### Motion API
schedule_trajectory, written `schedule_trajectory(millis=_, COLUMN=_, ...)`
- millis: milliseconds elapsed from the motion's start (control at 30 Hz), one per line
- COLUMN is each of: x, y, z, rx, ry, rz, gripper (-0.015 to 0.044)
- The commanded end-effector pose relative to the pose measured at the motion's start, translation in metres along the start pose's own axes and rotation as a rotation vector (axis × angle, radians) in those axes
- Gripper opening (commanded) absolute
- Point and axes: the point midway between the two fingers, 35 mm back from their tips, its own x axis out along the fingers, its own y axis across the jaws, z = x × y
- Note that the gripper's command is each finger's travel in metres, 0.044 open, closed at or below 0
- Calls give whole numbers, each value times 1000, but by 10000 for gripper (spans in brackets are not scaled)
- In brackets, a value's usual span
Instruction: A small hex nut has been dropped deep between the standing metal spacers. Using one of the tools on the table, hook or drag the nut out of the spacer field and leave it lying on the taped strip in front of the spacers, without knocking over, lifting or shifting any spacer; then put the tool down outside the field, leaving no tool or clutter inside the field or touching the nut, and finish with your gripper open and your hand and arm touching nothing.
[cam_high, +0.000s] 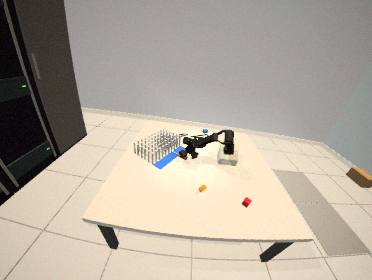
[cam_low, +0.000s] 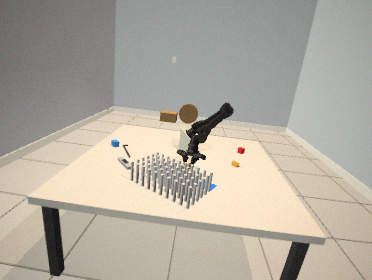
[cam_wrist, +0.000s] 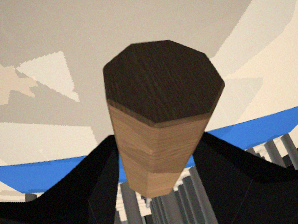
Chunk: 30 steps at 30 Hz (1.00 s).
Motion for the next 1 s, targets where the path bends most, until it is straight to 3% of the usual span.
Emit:
schedule_trajectory(millis=0, x=-2, y=1, z=3, rx=3, ry=3, rz=3, gripper=0)
schedule_trajectory(millis=967, x=-11, y=1, z=19, rx=4, ry=2, rz=3, gripper=0)
